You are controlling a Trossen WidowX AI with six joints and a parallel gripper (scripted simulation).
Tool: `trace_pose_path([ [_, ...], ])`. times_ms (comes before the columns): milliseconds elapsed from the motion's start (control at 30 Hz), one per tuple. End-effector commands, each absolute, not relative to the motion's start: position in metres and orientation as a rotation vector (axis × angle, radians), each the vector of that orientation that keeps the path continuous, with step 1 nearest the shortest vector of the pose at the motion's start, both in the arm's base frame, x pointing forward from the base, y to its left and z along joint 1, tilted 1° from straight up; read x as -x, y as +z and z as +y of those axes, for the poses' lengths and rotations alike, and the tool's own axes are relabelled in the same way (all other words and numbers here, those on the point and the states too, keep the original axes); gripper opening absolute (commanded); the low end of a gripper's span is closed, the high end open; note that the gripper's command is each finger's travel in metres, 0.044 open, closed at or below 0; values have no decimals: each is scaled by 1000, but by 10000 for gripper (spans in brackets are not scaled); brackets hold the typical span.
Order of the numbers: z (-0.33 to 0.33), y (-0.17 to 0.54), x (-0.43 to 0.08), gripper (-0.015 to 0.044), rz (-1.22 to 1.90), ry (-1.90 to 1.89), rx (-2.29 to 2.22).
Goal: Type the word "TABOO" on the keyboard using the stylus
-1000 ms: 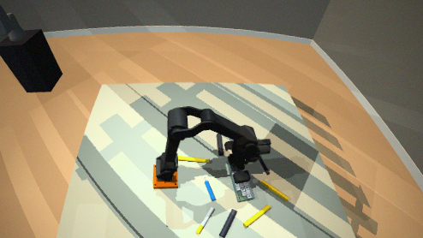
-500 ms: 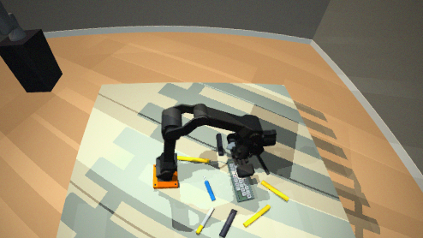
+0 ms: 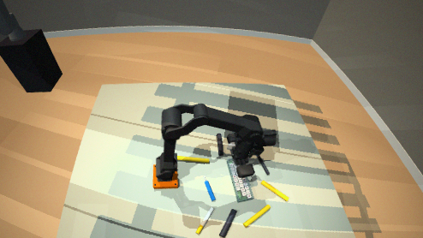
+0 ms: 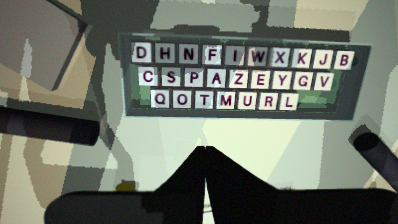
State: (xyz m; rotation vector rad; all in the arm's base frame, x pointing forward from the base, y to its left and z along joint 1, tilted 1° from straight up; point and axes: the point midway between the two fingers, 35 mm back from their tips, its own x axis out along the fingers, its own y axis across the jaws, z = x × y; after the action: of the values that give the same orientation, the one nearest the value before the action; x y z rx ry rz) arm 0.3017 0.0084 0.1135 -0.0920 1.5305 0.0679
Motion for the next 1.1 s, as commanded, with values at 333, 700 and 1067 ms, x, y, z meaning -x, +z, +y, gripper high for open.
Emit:
trace_pose_path([
  [333, -25, 98, -275, 150, 1557, 516, 367],
  [700, -62, 80, -224, 150, 1218, 1279, 745],
  [1067, -74, 74, -192, 150, 734, 1629, 990],
])
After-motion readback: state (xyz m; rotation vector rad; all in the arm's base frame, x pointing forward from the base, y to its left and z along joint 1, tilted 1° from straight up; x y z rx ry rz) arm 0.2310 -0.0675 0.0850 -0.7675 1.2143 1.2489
